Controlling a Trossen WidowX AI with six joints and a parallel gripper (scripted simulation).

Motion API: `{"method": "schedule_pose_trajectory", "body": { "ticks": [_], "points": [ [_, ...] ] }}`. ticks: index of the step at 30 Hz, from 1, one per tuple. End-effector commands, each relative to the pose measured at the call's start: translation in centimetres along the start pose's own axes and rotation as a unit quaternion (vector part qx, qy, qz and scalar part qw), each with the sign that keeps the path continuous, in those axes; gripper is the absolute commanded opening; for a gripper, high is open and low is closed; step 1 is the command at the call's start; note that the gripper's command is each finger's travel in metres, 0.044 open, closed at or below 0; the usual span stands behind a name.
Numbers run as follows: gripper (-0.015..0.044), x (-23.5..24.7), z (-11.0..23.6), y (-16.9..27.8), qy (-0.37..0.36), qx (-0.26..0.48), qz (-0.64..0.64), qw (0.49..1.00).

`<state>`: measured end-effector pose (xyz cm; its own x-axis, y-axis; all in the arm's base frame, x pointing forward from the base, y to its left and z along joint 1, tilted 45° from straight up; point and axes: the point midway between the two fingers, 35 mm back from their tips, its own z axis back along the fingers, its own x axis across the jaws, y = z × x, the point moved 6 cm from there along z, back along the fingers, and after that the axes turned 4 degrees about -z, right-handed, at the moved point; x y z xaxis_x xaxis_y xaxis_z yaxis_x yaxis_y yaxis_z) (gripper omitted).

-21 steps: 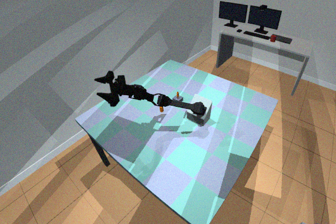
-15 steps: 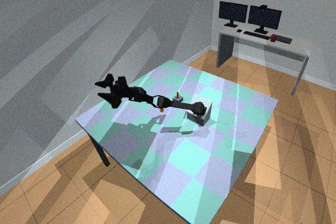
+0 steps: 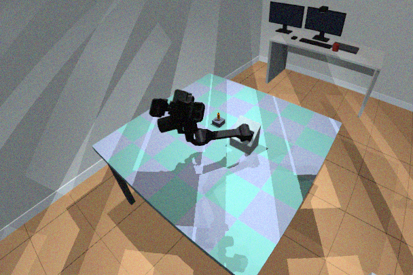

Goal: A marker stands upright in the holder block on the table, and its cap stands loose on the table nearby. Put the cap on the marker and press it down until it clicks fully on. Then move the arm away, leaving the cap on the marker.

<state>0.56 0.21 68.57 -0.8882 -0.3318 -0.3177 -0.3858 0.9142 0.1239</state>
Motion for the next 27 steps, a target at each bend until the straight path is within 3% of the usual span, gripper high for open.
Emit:
{"method": "schedule_pose_trajectory", "body": {
  "ticks": [1,7,14,19,27],
  "points": [
    [0.0250,4.5,-0.8,-2.4,-0.061,-0.060,-0.123,0.989],
    [0.0250,9.9,-0.8,-7.5,-0.156,-0.139,-0.297,0.932],
    [0.0250,13.7,0.9,-15.1,-0.270,-0.228,-0.462,0.813],
    [0.0250,14.7,3.3,-20.9,-0.354,-0.286,-0.550,0.700],
    [0.0250,13.5,6.4,-26.3,-0.420,-0.342,-0.594,0.595]
  ]
}}
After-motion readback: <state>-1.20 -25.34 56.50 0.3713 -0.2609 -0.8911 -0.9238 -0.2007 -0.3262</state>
